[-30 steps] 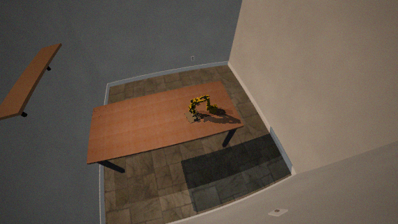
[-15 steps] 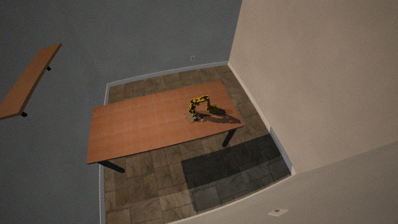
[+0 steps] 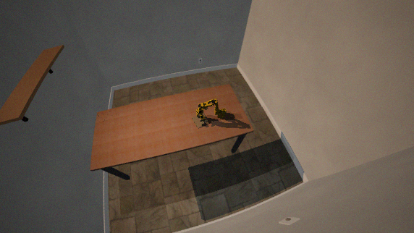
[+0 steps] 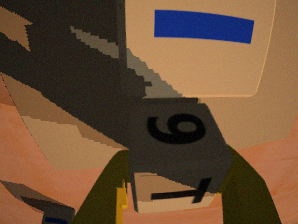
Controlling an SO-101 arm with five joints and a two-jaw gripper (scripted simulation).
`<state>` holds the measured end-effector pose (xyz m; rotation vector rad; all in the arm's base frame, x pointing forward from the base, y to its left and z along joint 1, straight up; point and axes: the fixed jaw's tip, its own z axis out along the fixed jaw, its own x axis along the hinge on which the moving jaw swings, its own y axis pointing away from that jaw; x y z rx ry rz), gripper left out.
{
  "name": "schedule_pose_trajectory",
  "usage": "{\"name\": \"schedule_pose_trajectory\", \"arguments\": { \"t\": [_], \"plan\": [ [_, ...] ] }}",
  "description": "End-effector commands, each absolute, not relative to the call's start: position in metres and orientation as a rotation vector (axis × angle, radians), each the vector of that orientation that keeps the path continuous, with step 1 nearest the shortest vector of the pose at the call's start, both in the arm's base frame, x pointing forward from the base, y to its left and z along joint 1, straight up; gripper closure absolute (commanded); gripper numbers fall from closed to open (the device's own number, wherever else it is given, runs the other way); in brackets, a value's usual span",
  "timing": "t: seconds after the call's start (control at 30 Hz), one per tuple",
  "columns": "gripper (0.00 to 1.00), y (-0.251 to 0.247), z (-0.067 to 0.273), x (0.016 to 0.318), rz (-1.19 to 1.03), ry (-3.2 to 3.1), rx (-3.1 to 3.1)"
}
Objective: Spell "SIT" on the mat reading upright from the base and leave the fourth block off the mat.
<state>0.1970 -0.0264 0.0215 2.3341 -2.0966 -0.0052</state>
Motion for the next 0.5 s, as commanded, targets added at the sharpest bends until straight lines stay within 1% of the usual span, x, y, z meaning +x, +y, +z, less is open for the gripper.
{"name": "schedule_pose_trajectory", "arguments": {
  "t": [0.0,0.1,0.17,0.47],
  "plan": [
    [0.90,-0.0264,0.0315,0.2060,0.082,-2.122,2.364],
    [0.85,-0.0264,0.0315,0.2060,0.082,-2.122,2.364],
    [0.83,-0.0264,0.0315,0.2060,0.082,-2.122,2.364],
    [0.82,-0.0264,0.0315,0.2060,0.082,-2.122,2.364]
  ]
}}
